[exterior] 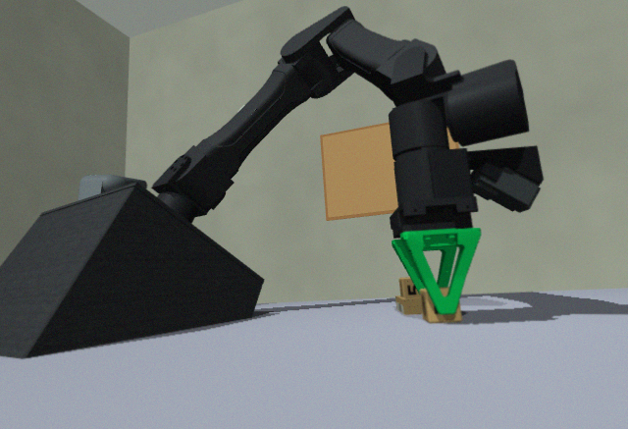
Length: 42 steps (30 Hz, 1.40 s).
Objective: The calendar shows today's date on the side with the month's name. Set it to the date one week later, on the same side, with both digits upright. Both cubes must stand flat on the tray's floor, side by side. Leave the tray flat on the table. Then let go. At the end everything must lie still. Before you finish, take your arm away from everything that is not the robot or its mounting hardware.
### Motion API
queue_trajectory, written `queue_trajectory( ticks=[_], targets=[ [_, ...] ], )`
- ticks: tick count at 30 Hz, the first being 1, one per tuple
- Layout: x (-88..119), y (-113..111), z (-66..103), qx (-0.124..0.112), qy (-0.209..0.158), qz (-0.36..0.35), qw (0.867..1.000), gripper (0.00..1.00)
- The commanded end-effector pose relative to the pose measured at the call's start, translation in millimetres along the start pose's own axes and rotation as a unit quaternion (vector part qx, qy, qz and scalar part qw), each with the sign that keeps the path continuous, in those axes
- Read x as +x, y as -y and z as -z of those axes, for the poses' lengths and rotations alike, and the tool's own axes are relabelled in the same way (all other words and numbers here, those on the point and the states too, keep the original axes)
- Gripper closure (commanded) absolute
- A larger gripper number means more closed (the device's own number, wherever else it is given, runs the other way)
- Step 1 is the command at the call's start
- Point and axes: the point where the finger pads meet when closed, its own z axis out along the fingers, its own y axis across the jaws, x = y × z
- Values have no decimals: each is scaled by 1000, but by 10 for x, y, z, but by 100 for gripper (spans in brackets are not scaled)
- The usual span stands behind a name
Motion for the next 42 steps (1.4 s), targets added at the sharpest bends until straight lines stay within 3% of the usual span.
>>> queue_trajectory(
  ticks=[1,5,13,15,28,37,38,42],
  targets=[
    [-55,37,15,1,11,-1,1000,55],
    [-59,37,32,1,12,-1,1000,55],
    [-116,32,346,7,20,5,1000,55],
    [-116,32,346,7,20,5,1000,55],
    [-83,29,979,10,18,5,1000,55],
    [-72,33,1042,10,16,4,1000,55],
    [-72,33,1042,10,16,4,1000,0],
    [-72,33,1042,10,16,4,1000,0]
  ],
)
